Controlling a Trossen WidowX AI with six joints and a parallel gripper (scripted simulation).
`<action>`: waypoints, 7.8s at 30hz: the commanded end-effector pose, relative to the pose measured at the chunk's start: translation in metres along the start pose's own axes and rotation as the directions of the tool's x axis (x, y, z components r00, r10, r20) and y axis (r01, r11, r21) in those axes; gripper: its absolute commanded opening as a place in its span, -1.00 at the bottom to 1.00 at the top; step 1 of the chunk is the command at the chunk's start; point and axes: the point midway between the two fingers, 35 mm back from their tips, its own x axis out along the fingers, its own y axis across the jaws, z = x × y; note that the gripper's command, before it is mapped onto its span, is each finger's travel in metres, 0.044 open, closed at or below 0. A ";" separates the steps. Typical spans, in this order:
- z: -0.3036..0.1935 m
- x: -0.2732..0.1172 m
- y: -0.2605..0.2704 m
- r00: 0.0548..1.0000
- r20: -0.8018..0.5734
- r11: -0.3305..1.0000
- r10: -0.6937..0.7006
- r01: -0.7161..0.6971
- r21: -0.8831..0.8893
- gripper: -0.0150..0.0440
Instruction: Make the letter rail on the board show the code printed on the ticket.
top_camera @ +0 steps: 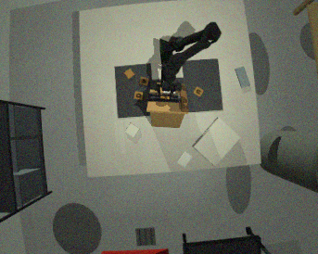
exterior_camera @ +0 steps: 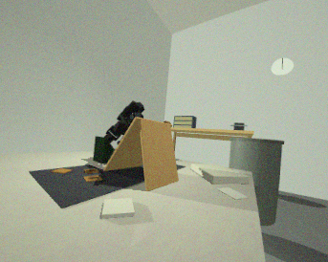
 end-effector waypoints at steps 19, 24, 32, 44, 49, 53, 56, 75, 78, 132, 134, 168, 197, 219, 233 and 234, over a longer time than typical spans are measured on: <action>-0.002 0.000 0.012 1.000 -0.005 1.000 -0.006 0.006 0.009 -0.49; -0.002 0.000 0.016 1.000 -0.005 1.000 -0.006 0.006 0.009 -0.49; -0.002 0.000 0.020 1.000 -0.005 1.000 -0.006 0.006 0.009 -0.49; -0.002 0.000 0.028 1.000 -0.005 1.000 -0.006 0.006 0.010 -0.49; -0.002 0.000 0.031 1.000 -0.005 1.000 -0.006 0.006 0.010 -0.49; -0.001 0.000 0.034 1.000 -0.005 1.000 -0.005 0.006 0.010 -0.49; -0.001 0.000 0.035 1.000 -0.005 1.000 -0.005 0.005 0.010 -0.49; 0.001 0.000 0.046 1.000 -0.002 1.000 0.001 -0.001 0.004 -0.31; 0.001 0.000 0.046 1.000 -0.002 1.000 0.001 -0.001 0.004 -0.05; 0.001 -0.041 0.042 1.000 -0.007 1.000 -0.007 0.007 0.010 0.51; 0.001 -0.042 0.042 1.000 -0.007 1.000 -0.007 0.007 0.010 0.51; 0.001 -0.044 0.043 1.000 -0.007 1.000 -0.013 0.013 0.015 -0.49; 0.022 -0.024 0.009 0.764 -0.645 1.000 -0.001 0.006 0.006 -0.49; 0.022 -0.014 0.009 0.765 -0.644 1.000 -0.001 0.006 0.006 -0.49; 0.023 -0.007 0.009 0.765 -0.644 1.000 0.000 0.005 0.006 -0.49; 0.023 -0.006 0.010 0.765 -0.644 1.000 0.000 0.005 0.006 -0.49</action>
